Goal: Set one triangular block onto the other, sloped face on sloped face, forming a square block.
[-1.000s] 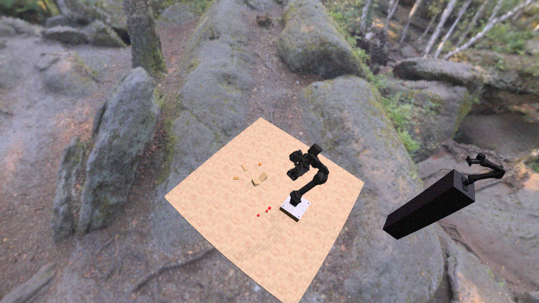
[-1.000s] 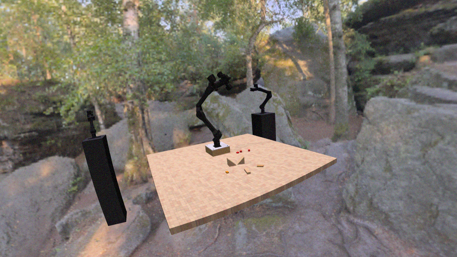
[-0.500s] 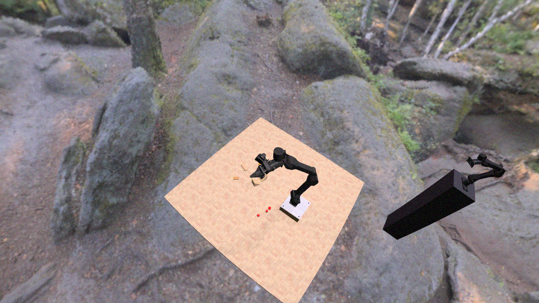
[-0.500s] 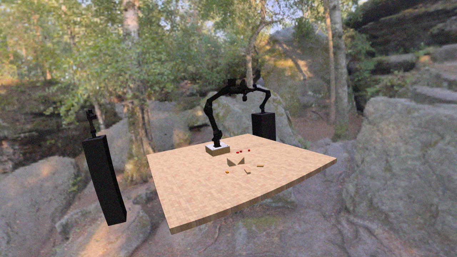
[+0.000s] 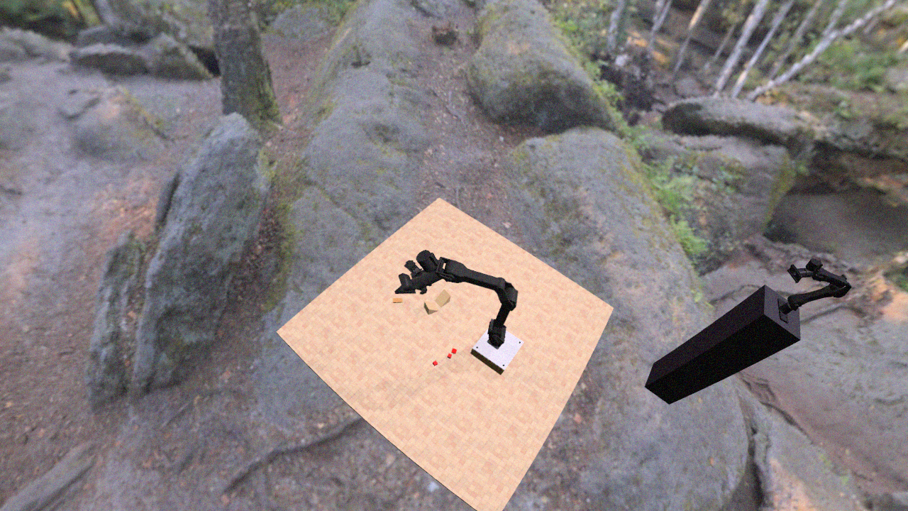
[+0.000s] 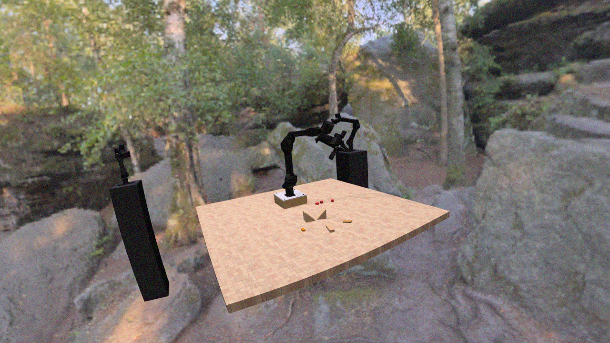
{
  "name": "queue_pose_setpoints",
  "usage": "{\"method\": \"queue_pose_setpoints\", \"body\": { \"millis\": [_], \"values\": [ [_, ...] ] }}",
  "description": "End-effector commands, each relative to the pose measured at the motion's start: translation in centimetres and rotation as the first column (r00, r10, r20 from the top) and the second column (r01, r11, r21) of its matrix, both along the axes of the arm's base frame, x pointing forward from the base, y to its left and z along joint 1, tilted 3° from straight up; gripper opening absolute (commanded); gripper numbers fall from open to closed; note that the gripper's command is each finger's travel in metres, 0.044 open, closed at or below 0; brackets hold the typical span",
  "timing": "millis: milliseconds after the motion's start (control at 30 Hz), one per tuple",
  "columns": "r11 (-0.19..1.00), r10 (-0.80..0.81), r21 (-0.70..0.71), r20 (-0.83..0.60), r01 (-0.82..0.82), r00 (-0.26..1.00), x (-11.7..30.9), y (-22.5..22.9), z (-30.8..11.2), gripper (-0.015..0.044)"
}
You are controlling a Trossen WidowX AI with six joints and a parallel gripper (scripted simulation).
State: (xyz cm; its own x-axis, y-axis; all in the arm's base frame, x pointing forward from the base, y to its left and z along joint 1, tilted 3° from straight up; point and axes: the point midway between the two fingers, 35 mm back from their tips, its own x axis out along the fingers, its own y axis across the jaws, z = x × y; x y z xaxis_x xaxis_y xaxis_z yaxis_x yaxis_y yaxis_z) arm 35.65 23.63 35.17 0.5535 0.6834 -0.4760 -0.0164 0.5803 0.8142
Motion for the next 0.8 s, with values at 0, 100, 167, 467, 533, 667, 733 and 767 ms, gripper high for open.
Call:
{"method": "queue_pose_setpoints", "body": {
  "millis": [0, 100, 167, 467, 533, 667, 733, 767],
  "values": [
    [0.984, -0.087, -0.159, -0.075, 0.074, 0.993, 3.2, -2.8, -5.6, 0.0],
    [0.957, -0.14, -0.273, -0.126, 0.101, 0.982, 4.8, -5.2, -9.4, 0.0],
    [0.931, -0.173, -0.347, -0.161, 0.108, 0.972, 5.6, -6.9, -11.9, 0.0],
    [0.769, -0.302, -0.639, -0.38, -0.012, 0.874, 6.4, -16.4, -23.7, 0.0],
    [0.73, -0.324, -0.68, -0.437, -0.072, 0.839, 5.8, -18.7, -26.2, 0.0],
    [0.7, -0.339, -0.703, -0.483, -0.126, 0.807, 5.2, -20.5, -28.0, 0.0],
    [0.7, -0.339, -0.703, -0.483, -0.126, 0.807, 5.2, -20.5, -28.0, 0.0],
    [0.7, -0.339, -0.703, -0.483, -0.126, 0.807, 5.2, -20.5, -28.0, 0.0]
  ]
}}
